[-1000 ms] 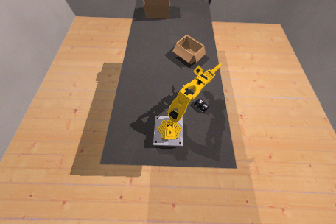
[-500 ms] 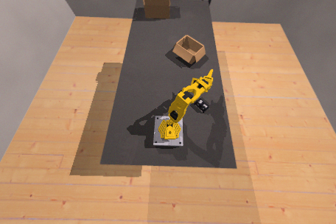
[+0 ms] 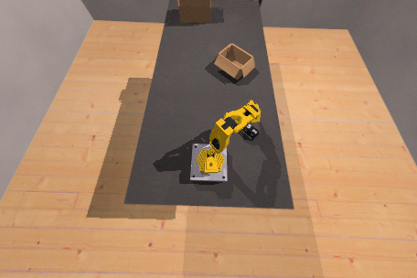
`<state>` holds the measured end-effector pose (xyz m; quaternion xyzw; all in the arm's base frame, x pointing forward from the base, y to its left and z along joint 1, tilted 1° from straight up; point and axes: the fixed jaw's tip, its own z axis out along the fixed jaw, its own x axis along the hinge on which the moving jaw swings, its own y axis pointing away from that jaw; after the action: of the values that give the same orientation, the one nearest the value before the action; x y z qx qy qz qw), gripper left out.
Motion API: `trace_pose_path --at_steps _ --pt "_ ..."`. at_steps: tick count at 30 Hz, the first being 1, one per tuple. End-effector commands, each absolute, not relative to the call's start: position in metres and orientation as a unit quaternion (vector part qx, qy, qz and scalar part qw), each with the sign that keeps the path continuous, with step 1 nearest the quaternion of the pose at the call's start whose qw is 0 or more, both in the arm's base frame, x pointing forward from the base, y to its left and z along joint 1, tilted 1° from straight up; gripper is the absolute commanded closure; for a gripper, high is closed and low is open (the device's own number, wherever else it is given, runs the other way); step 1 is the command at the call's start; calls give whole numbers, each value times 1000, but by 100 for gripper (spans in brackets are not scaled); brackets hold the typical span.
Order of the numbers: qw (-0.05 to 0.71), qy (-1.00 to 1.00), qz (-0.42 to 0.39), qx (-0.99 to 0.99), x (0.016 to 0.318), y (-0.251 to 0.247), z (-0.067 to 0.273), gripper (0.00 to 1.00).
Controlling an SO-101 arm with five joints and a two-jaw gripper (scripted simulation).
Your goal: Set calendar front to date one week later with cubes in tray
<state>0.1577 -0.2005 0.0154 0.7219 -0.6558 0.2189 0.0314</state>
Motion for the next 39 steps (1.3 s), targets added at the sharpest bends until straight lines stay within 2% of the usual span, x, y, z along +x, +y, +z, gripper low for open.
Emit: trace_pose_path --at_steps 1,15,39 --pt "43 -626 214 748 149 -198 17 52" --pt "73 -479 150 862 118 -182 10 63" --pt "77 -377 111 917 100 -169 5 70"
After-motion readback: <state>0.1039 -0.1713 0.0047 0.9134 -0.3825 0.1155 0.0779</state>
